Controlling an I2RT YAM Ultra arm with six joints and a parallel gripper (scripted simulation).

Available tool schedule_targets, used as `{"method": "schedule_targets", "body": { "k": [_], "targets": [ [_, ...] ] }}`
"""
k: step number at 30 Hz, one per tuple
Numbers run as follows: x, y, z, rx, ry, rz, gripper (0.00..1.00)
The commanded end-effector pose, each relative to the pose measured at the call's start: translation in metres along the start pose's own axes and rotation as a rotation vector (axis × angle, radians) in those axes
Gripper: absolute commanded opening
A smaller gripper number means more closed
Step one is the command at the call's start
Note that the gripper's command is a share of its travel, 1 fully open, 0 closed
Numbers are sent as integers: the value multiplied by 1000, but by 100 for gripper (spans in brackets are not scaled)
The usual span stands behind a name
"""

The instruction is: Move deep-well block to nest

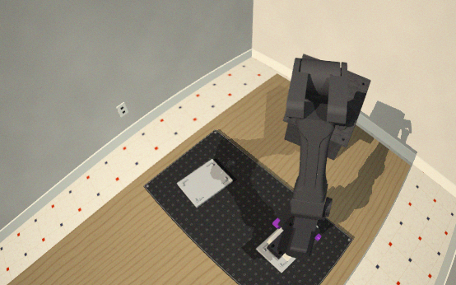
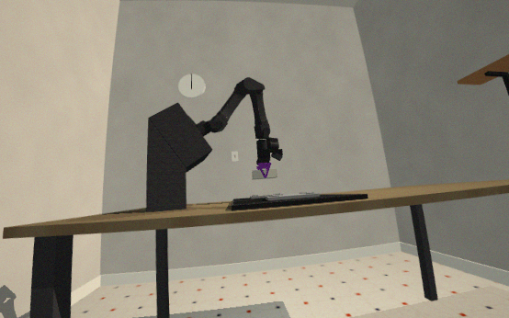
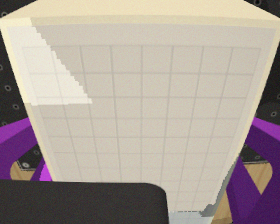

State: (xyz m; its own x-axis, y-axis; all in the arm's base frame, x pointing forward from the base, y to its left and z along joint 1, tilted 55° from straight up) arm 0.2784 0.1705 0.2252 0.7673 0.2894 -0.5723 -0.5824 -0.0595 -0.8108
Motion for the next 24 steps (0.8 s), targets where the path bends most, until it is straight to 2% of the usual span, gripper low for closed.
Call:
{"method": "schedule_targets", "body": {
  "k": [1,14,24],
  "targets": [
    [-3,-3,0,3,-1,-12,0],
    [-3,-3,0,3,-1,-12,0],
    [11,-3,0,3,-1,-12,0]
  ]
}}
Point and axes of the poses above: the point where the finger pads meet when closed, its own x axis out along the fingers, its own z axis across the jaws, y = z × x, the point moved 6 cm from there along -x, back along the fingers, and after that the axes turned 11 degrees about -x, right-handed, at the moved point
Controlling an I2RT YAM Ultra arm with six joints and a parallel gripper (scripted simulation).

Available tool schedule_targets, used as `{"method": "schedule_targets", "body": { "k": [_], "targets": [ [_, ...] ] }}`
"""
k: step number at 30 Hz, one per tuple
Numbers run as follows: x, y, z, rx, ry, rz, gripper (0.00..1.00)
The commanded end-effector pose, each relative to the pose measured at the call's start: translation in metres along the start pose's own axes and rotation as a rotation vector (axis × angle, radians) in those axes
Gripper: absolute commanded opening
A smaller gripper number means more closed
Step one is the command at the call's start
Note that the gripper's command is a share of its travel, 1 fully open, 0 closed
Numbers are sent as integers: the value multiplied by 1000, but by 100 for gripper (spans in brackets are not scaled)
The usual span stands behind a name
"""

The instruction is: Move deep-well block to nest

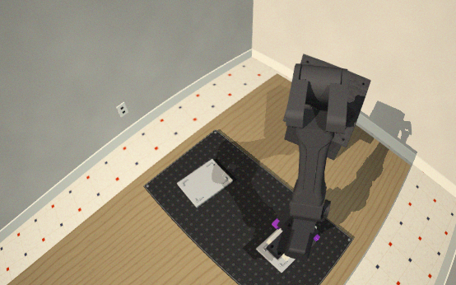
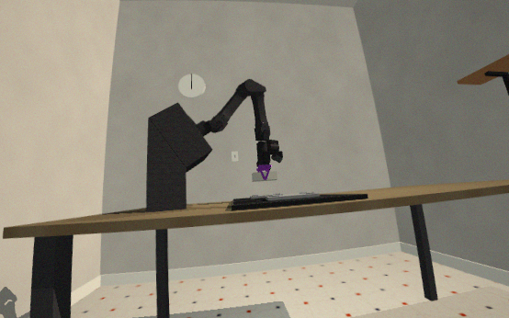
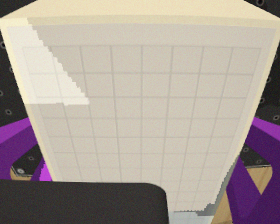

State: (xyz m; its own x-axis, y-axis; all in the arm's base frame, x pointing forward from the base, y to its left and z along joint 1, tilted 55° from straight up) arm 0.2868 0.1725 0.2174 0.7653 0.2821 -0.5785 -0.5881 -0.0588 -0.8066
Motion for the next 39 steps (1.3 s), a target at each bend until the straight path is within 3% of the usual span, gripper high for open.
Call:
{"method": "schedule_targets", "body": {
  "k": [1,39],
  "targets": [
    [1,-4,2,1,-8,-19,0],
    [57,-7,3,0,-8,-18,0]
  ]
}}
Point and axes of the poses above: the point where the finger pads meet when closed, its own x axis out along the fingers, its own z axis across the jaws, y = z × x, the point moved 6 cm from there along -x, back along the fingers, and after that the axes turned 11 degrees about -x, right-handed, at the moved point
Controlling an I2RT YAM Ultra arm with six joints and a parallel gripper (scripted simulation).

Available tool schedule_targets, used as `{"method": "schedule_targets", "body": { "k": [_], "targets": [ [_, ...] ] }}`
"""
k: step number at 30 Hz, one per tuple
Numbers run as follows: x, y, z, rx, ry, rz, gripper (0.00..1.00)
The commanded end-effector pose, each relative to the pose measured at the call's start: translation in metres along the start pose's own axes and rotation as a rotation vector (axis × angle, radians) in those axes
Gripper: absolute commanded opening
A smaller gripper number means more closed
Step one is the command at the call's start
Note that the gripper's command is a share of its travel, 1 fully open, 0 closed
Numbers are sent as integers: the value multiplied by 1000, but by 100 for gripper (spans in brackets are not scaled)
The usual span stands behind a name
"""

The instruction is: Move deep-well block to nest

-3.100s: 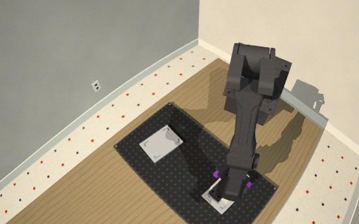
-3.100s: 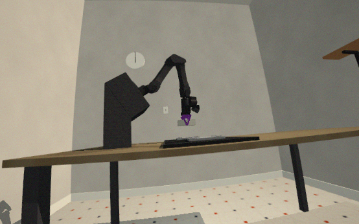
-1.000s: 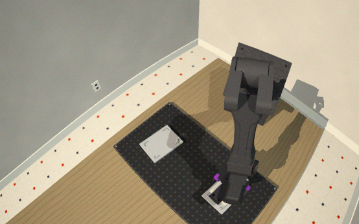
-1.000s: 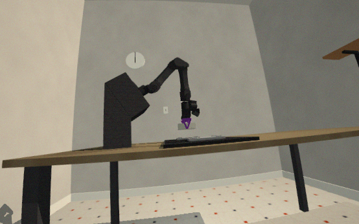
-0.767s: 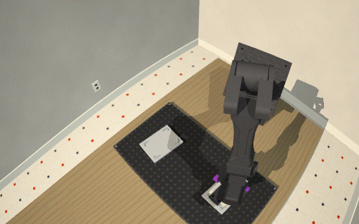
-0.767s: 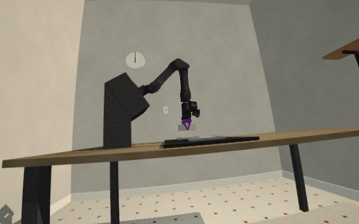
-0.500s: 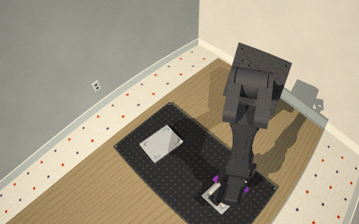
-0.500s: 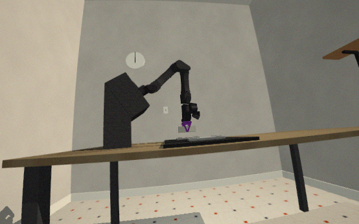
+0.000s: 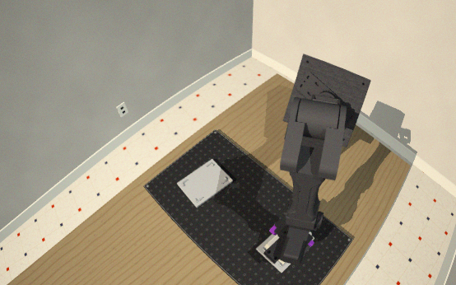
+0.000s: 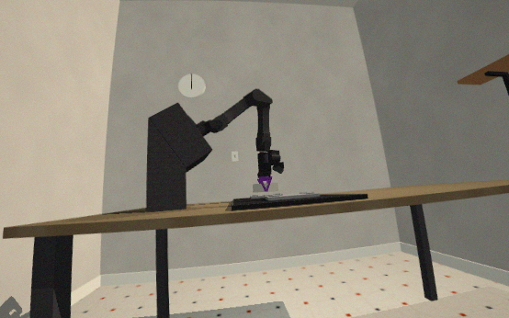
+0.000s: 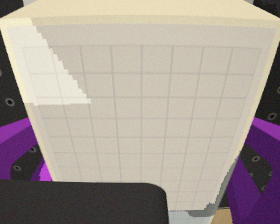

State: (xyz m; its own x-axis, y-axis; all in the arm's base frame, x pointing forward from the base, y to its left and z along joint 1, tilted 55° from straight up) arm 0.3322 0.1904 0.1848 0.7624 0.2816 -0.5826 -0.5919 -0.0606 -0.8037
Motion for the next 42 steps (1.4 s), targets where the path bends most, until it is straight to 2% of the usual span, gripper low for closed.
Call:
{"method": "schedule_targets", "body": {
  "k": [1,42],
  "targets": [
    [0,-6,2,1,-8,-23,0],
    [6,-4,1,1,-8,-23,0]
  ]
}}
Point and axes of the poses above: the point where the finger pads meet when closed, its own x axis out along the fingers, its own z axis across the jaws, y = z × x, the point moved 6 cm from there along -x, back along the fingers, and after that the axes turned 11 degrees about -x, right-handed, at the moved point
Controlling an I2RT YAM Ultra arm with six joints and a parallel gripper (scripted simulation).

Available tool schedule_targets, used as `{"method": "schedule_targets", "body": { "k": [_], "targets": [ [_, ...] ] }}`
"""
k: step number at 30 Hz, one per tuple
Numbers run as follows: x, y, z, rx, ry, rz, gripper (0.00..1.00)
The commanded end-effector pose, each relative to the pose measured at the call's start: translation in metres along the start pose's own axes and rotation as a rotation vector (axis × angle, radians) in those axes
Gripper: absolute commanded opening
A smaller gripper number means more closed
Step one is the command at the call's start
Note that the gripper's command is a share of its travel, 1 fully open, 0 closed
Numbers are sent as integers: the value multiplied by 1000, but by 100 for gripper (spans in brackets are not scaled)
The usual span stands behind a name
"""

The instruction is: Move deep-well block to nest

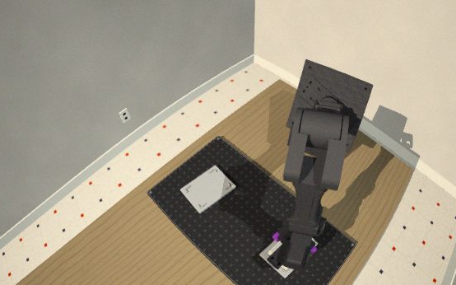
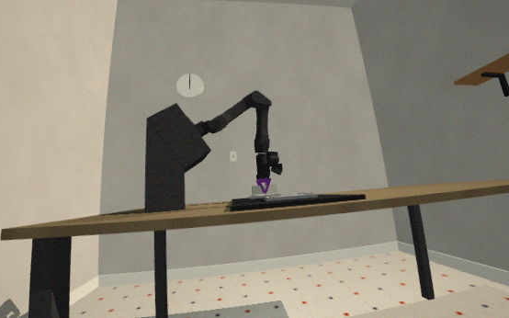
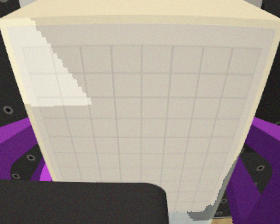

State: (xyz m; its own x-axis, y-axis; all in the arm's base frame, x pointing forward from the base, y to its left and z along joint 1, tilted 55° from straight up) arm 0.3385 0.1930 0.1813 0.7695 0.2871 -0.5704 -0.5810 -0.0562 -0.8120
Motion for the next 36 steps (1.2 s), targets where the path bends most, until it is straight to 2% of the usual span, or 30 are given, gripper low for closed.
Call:
{"method": "schedule_targets", "body": {
  "k": [1,36],
  "targets": [
    [-2,-2,0,0,-3,-9,0],
    [3,-2,0,0,-3,-9,0]
  ]
}}
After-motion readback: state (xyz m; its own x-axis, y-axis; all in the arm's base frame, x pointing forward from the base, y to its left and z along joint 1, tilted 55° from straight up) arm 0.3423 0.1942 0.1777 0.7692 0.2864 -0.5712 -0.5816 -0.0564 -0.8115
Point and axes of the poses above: the point where the finger pads meet when closed, its own x axis out along the fingers, its own z axis across the jaws, y = z × x, the point moved 6 cm from there along -x, back along the fingers, and after that the axes turned 11 degrees about -x, right-handed, at the moved point
